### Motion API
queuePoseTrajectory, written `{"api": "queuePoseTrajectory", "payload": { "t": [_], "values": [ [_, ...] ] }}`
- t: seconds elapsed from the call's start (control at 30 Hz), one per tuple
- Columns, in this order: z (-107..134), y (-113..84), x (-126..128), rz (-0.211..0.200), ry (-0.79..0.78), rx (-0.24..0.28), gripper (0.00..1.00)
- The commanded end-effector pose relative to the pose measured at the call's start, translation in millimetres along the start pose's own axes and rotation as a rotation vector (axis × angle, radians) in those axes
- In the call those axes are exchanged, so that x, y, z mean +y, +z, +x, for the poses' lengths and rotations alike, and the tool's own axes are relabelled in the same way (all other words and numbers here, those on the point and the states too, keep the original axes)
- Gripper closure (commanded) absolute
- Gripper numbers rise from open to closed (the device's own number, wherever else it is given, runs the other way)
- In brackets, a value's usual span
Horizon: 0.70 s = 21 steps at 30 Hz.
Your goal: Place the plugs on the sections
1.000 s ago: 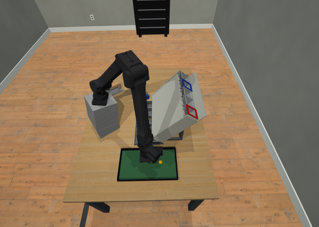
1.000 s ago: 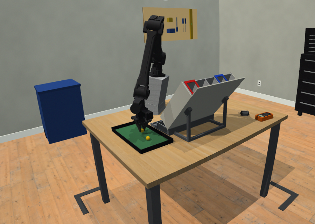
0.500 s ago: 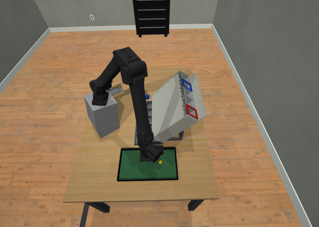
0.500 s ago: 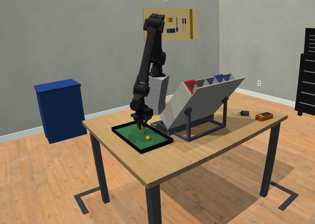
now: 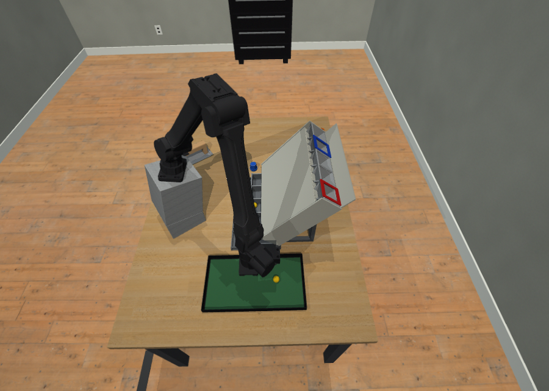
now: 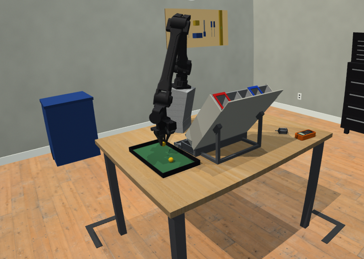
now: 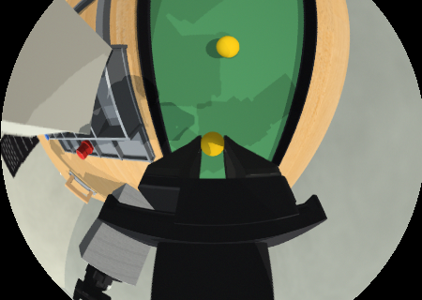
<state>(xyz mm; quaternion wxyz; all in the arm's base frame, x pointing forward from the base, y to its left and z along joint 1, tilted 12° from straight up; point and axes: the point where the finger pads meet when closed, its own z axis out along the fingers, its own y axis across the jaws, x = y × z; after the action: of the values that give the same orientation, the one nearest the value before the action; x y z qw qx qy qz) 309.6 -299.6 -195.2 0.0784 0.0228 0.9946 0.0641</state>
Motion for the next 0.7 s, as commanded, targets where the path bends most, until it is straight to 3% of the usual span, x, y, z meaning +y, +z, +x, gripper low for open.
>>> {"api": "queuePoseTrajectory", "payload": {
  "t": [0.0,0.2,0.37,0.5,0.67],
  "values": [
    [-2.9,-31.3,-8.3,0.019,-0.003,-0.017,1.0],
    [-8.6,-69.0,-13.7,0.03,-0.006,-0.028,1.0],
    [-3.9,-86.5,-9.0,0.022,-0.004,-0.022,1.0],
    [-3.9,-82.2,-3.0,0.008,-0.013,-0.009,1.0],
    [-12.1,-94.0,-11.8,0.033,-0.014,-0.031,1.0]
  ]
}}
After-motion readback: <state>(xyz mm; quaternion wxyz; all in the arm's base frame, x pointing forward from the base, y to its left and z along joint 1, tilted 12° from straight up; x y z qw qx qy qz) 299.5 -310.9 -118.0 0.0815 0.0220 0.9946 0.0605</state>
